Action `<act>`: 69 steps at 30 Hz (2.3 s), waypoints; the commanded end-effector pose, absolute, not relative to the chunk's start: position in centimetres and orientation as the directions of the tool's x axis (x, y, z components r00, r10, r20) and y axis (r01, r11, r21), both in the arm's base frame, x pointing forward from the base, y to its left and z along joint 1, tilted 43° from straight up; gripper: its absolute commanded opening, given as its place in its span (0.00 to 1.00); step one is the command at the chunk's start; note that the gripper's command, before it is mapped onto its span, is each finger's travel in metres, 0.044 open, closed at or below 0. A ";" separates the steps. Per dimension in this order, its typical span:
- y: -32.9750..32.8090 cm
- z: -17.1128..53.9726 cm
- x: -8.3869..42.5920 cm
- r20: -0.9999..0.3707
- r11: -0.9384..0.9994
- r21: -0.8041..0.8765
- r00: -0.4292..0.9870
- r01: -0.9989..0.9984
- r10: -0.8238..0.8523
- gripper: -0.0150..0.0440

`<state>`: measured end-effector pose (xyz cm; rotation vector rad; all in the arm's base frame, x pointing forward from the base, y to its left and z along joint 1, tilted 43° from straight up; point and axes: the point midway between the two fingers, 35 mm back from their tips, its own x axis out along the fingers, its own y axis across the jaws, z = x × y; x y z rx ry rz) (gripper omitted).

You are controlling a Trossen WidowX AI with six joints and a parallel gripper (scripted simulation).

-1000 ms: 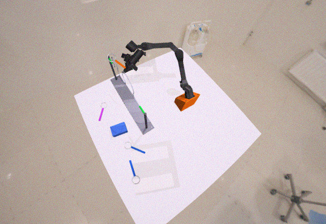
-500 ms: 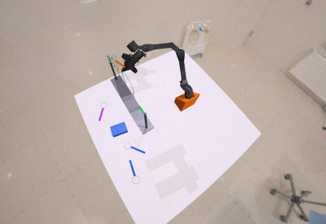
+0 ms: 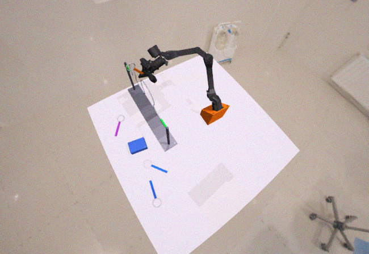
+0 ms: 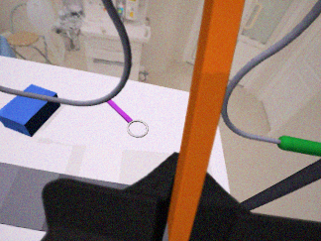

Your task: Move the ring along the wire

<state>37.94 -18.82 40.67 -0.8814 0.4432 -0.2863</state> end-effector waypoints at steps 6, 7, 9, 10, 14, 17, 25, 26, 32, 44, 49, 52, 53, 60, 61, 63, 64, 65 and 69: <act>-19.4 42.1 37.6 -0.155 0.445 -0.893 0.877 0.073 -0.456 0.00; -19.5 42.2 37.6 -0.144 0.425 -0.902 0.877 0.074 -0.459 0.00; -19.7 42.5 37.6 -0.123 0.386 -0.919 0.877 0.075 -0.464 0.00; -19.7 42.6 37.6 -0.112 0.366 -0.928 0.878 0.076 -0.466 0.00; -20.0 43.2 37.7 -0.068 0.285 -0.955 0.879 0.080 -0.472 0.00; -20.1 43.6 37.7 -0.034 0.222 -0.972 0.880 0.082 -0.474 0.00; -20.4 44.9 37.7 0.054 0.052 -0.995 0.881 0.088 -0.469 0.00; -20.4 45.0 37.7 0.064 0.031 -0.996 0.882 0.089 -0.468 0.00; -20.4 46.0 37.7 0.128 -0.097 -0.991 0.882 0.094 -0.453 0.00; -20.1 47.9 37.7 0.247 -0.347 -0.932 0.883 0.104 -0.399 0.00; -19.8 48.6 37.7 0.290 -0.441 -0.891 0.883 0.108 -0.369 0.00; -19.7 48.9 37.8 0.308 -0.483 -0.869 0.883 0.110 -0.354 0.00; -19.6 49.0 37.8 0.315 -0.498 -0.860 0.883 0.111 -0.348 0.00; -19.1 49.9 37.7 0.366 -0.616 -0.779 0.882 0.116 -0.296 0.00; -19.0 50.0 37.7 0.373 -0.632 -0.766 0.882 0.117 -0.288 0.00; -18.8 50.3 37.7 0.386 -0.663 -0.739 0.882 0.118 -0.272 0.00; -18.7 50.4 37.7 0.392 -0.678 -0.725 0.882 0.119 -0.264 0.00; -18.6 50.5 37.7 0.398 -0.694 -0.710 0.881 0.120 -0.255 0.00; -18.2 51.0 37.7 0.420 -0.751 -0.649 0.881 0.123 -0.219 0.00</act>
